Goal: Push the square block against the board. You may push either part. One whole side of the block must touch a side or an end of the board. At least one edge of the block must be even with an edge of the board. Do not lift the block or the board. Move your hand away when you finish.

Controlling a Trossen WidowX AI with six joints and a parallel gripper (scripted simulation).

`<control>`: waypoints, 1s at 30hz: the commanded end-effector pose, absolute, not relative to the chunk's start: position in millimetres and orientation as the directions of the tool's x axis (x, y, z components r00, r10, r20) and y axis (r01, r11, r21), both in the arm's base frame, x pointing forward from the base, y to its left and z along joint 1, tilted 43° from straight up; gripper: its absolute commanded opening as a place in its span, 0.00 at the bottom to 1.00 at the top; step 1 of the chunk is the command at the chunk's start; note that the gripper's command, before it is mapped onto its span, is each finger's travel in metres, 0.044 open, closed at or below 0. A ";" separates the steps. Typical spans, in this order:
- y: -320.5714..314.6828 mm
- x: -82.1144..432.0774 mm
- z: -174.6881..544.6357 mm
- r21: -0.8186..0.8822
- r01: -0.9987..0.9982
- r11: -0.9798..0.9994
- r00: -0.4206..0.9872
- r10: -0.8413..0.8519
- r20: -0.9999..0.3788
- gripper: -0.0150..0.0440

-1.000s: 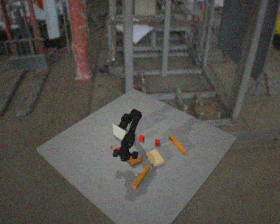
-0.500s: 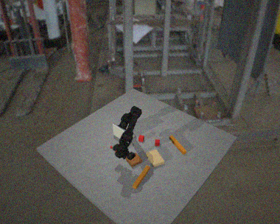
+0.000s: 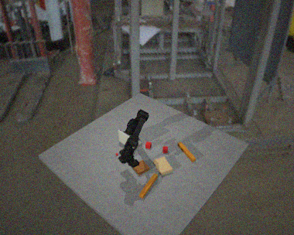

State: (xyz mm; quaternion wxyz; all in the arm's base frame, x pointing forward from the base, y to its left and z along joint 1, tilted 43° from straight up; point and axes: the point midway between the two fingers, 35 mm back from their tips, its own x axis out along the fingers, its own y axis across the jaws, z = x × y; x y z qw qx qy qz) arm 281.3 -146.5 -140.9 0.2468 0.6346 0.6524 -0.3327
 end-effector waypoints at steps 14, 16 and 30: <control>-106.2 274.5 -178.4 -0.137 0.990 -0.033 -0.080 0.668 -0.740 0.25; -104.3 275.2 -176.5 -0.137 0.990 -0.034 -0.080 0.668 -0.740 0.25; -88.5 279.5 -162.2 -0.138 0.990 -0.034 -0.080 0.668 -0.740 0.25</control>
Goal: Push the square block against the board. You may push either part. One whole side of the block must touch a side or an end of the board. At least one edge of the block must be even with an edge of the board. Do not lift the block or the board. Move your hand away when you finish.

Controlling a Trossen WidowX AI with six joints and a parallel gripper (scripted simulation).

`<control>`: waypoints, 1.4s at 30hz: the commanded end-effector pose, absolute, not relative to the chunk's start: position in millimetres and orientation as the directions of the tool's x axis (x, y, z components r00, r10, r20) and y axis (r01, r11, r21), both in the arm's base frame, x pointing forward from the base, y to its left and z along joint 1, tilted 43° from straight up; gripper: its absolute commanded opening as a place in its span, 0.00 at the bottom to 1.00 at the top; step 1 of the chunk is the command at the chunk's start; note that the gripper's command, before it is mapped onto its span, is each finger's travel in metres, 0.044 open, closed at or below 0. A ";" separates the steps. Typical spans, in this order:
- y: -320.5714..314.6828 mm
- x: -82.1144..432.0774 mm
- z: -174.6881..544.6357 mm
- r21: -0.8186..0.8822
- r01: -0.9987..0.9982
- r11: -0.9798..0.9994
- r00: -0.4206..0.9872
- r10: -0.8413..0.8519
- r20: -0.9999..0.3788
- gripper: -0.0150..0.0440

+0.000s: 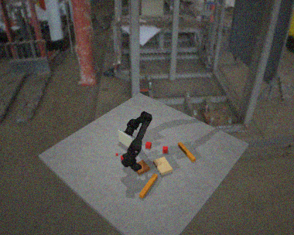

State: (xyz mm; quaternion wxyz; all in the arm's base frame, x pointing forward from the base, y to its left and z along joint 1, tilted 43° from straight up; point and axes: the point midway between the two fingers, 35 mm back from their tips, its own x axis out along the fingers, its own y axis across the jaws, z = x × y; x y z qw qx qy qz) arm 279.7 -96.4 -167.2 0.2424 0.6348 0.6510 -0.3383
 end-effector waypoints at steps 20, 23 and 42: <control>-65.9 286.0 -142.3 -0.138 0.990 -0.034 -0.080 0.668 -0.740 0.25; -62.5 287.1 -139.4 -0.138 0.990 -0.034 -0.080 0.668 -0.740 0.25; -70.9 289.1 -146.8 -0.137 0.990 -0.034 -0.080 0.668 -0.740 0.25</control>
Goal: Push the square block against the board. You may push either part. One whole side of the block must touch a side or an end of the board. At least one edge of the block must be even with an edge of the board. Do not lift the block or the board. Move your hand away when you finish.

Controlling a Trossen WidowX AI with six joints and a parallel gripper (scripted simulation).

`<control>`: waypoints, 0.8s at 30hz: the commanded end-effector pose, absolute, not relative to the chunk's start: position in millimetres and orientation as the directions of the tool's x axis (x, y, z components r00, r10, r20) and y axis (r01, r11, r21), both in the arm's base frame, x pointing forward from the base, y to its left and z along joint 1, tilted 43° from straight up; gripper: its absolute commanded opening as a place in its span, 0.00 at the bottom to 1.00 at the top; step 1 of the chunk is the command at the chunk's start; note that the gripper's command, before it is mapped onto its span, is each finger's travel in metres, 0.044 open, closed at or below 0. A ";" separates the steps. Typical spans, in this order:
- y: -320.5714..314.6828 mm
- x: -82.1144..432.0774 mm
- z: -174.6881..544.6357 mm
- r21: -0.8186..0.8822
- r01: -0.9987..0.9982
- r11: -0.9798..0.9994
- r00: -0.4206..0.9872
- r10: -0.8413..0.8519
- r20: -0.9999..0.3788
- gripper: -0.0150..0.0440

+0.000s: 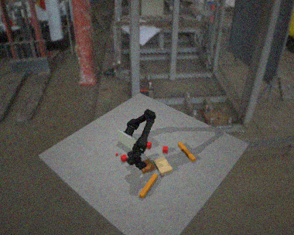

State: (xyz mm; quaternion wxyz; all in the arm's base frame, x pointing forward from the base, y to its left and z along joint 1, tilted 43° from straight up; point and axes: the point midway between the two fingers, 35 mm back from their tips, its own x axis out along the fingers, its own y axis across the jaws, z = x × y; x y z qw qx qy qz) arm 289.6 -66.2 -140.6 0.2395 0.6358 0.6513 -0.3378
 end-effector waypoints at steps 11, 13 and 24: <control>-84.2 288.0 -159.1 -0.137 0.990 -0.034 -0.080 0.668 -0.740 0.25; -86.6 287.6 -161.4 -0.137 0.990 -0.034 -0.080 0.668 -0.740 0.25; -98.8 285.2 -173.2 -0.137 0.990 -0.033 -0.080 0.668 -0.739 0.25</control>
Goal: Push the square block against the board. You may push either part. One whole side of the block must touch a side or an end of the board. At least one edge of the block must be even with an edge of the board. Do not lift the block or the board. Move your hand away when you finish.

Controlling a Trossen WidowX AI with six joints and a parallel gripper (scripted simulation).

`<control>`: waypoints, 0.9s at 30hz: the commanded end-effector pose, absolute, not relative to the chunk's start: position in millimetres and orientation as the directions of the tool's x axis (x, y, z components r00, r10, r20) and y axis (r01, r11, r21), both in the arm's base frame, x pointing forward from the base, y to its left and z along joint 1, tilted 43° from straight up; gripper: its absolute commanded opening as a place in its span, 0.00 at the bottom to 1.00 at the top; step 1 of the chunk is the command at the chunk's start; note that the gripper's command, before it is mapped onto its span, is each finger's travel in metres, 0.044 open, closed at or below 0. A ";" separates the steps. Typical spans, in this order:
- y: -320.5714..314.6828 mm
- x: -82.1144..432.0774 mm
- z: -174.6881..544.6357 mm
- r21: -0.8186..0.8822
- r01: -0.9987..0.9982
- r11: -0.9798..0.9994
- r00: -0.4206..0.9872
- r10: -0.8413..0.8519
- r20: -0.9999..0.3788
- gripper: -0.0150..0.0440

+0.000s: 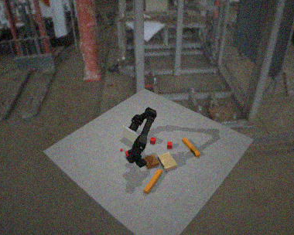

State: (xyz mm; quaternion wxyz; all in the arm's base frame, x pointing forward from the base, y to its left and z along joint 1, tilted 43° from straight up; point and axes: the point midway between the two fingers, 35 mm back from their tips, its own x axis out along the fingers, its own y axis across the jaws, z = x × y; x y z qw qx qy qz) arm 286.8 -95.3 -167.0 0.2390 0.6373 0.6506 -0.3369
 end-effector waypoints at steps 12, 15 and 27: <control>-132.8 290.7 -129.8 -0.138 0.990 -0.033 -0.080 0.667 -0.741 0.25; -132.4 290.8 -129.3 -0.134 0.991 -0.029 -0.080 0.667 -0.741 0.25; -103.5 293.9 -98.3 0.125 0.959 0.254 -0.080 0.666 -0.742 0.25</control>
